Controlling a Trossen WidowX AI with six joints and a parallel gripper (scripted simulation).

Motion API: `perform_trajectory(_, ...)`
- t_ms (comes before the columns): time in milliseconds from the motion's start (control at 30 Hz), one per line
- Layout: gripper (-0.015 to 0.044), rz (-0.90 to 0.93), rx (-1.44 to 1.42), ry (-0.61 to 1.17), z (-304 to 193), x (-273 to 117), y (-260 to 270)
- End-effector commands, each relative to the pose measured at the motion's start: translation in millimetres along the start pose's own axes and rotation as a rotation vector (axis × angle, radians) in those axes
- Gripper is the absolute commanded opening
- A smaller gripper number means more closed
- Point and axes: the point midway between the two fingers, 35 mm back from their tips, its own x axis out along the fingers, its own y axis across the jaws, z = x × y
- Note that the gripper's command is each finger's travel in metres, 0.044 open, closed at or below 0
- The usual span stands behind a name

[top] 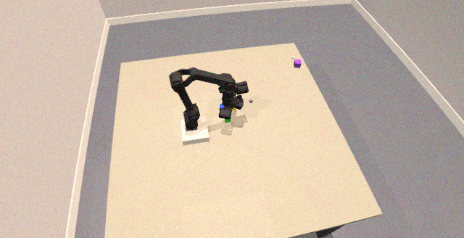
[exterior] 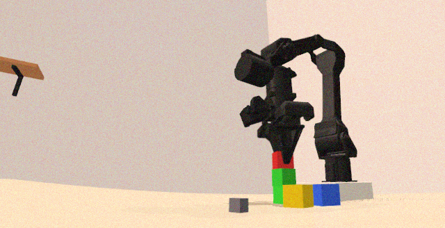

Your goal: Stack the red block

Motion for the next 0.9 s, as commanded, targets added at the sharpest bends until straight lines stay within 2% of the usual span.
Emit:
perform_trajectory(0,0.0000,-0.001,0.001,-0.003,0.6,0.6,-0.2)
perform_trajectory(333,0.0000,-0.001,0.001,-0.003,0.6,-3.5,0.0)
perform_trajectory(867,0.0420,0.000,0.000,0.000,0.1,0.0,0.0)
